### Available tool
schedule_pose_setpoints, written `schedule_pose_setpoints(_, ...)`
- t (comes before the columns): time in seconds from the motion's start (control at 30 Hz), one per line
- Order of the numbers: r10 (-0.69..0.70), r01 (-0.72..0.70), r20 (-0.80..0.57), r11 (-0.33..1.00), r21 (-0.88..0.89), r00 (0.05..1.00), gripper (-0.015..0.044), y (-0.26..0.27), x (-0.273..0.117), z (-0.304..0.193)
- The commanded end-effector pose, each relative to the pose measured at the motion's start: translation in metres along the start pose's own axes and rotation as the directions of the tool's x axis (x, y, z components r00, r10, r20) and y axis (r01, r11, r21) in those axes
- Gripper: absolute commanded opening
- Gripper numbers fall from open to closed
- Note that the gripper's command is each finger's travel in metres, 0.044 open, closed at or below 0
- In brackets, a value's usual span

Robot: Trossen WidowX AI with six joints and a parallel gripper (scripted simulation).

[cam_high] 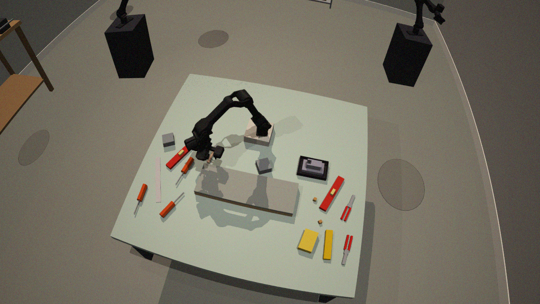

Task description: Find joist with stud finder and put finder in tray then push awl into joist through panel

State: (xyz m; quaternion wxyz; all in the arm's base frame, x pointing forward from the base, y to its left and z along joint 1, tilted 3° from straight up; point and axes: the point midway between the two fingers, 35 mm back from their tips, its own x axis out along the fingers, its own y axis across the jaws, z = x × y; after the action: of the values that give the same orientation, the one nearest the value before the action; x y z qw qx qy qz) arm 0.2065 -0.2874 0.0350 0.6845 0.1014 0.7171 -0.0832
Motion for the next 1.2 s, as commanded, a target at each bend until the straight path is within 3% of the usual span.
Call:
schedule_pose_setpoints(0.0,0.0,0.0,-0.008,1.0,-0.002,1.0,0.044,0.0,0.009,0.0)
schedule_pose_setpoints(0.9,0.0,0.0,-0.008,1.0,-0.003,1.0,0.044,0.0,0.046,0.001)
schedule_pose_setpoints(1.17,0.0,0.0,-0.008,1.0,-0.003,1.0,0.023,0.0,0.046,0.001)
